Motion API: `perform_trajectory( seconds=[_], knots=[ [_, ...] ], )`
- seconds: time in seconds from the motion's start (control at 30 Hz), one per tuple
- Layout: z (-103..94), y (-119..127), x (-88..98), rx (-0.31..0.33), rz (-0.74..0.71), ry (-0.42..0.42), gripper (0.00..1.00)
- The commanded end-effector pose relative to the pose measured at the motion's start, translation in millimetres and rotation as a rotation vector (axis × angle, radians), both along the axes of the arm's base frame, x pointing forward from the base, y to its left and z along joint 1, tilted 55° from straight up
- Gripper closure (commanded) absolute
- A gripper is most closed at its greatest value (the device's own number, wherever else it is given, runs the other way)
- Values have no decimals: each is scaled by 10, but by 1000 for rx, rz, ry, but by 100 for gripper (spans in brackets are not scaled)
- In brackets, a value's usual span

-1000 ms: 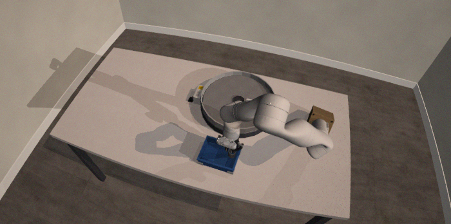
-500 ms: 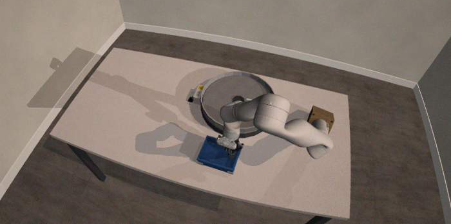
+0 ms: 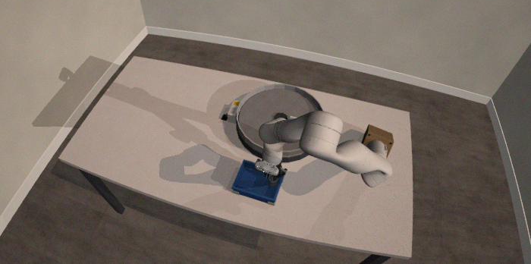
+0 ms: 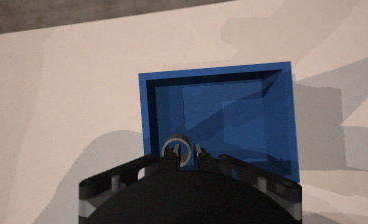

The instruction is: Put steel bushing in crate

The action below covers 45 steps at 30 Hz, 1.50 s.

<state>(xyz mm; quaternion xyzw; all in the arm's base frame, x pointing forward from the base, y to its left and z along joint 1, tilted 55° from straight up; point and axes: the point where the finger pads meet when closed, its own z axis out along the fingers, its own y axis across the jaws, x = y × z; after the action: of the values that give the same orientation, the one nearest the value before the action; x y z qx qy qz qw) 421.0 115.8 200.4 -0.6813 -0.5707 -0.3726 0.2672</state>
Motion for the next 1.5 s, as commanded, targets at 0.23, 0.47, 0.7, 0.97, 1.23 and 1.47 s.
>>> perform_trajectory(
  seconds=[0.23,0.47,0.7,0.97,1.23,1.47],
  knots=[
    [20,-31,-4,-1,-2,-1,81],
    [32,-46,-10,-1,-2,-1,81],
    [32,-46,-10,-1,-2,-1,81],
    [61,-83,-24,0,-2,-1,81],
    [61,-83,-24,0,-2,-1,81],
    [90,-120,-38,0,-1,-1,81]
  ],
)
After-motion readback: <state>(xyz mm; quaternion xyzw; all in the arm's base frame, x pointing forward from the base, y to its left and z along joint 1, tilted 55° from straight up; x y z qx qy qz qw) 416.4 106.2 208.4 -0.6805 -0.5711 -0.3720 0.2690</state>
